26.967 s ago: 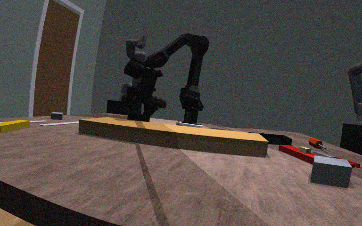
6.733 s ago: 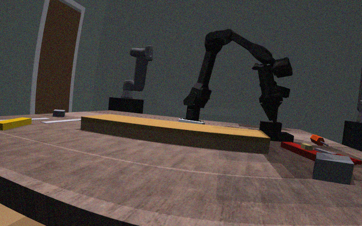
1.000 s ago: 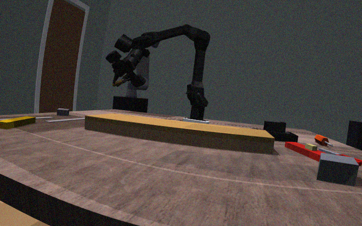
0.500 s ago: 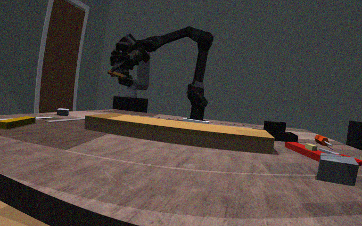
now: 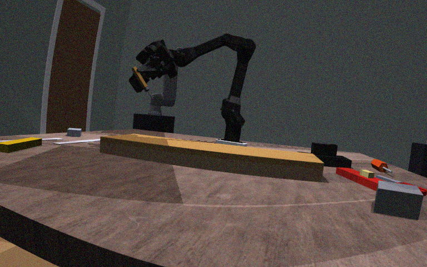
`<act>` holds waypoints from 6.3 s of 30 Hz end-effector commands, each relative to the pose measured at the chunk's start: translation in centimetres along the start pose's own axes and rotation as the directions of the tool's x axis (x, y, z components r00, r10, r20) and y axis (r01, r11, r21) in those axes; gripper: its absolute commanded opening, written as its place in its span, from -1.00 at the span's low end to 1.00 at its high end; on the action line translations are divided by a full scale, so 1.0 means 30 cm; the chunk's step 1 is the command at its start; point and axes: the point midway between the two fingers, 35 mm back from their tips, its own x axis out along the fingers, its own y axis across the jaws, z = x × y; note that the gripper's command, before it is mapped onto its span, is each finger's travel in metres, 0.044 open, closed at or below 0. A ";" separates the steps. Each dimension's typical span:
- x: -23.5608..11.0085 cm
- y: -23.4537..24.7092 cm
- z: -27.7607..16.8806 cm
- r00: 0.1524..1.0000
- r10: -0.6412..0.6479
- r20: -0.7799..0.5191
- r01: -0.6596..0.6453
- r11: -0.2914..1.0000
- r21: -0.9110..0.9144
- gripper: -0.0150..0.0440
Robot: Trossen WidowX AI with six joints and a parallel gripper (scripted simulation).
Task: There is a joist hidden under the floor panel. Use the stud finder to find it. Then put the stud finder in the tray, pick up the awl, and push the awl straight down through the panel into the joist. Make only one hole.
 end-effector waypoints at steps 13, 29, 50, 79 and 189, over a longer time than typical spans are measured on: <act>0.012 0.094 -0.013 0.991 0.125 0.038 -0.099 0.910 -0.403 -0.49; 0.174 0.241 -0.140 0.995 0.103 -0.008 -0.095 0.871 -0.482 -0.49; 0.289 0.461 -0.331 0.994 0.109 -0.016 -0.099 0.817 -0.568 -0.49; 0.264 0.746 -0.602 0.983 0.183 0.034 -0.121 0.767 -0.631 -0.49; 0.254 0.736 -0.850 0.971 0.229 0.064 -0.139 0.763 -0.631 -0.49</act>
